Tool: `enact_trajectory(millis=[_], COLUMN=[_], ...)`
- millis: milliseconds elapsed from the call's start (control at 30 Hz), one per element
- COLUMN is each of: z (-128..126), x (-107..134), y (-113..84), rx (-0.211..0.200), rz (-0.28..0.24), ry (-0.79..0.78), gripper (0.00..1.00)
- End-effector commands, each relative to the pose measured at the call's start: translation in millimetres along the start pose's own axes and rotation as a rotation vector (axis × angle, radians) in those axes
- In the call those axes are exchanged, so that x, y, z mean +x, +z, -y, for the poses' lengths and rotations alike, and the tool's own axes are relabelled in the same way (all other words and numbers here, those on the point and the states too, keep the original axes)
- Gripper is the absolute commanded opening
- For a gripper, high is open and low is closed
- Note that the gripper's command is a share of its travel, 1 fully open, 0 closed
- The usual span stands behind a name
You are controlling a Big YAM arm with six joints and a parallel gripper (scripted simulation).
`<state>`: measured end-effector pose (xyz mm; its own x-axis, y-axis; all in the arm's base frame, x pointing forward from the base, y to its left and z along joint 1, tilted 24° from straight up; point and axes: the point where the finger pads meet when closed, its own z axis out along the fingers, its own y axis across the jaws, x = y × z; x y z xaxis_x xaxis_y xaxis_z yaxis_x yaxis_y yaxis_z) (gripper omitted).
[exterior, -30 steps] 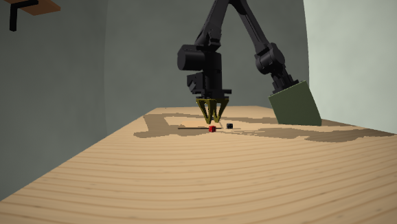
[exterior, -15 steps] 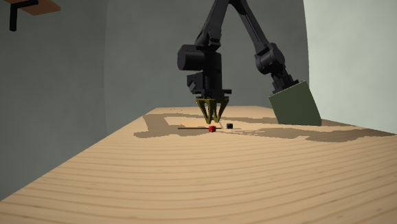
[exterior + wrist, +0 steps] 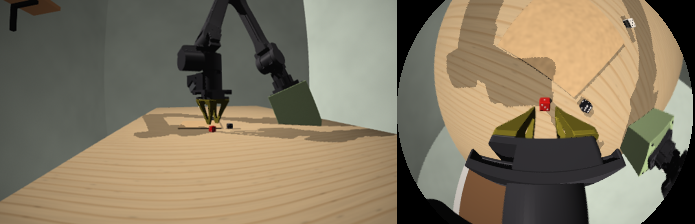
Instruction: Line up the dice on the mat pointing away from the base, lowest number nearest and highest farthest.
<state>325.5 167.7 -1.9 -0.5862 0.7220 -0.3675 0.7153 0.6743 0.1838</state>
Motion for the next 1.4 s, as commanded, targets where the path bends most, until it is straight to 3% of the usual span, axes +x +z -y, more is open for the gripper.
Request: enact_trajectory(millis=[0,567,667,1367], z=[-10.1,-3.3,-8.9,-8.3], x=[-6.7,-5.1,-7.8,-7.5], y=[3.8,23.1,19.3,20.2], rx=[-0.019,-0.008,-0.025,-0.023], rz=[0.005,0.004,0.007,0.007], ry=[0.009,0.005,0.012,0.012], gripper=[0.30,0.30,0.30,0.30])
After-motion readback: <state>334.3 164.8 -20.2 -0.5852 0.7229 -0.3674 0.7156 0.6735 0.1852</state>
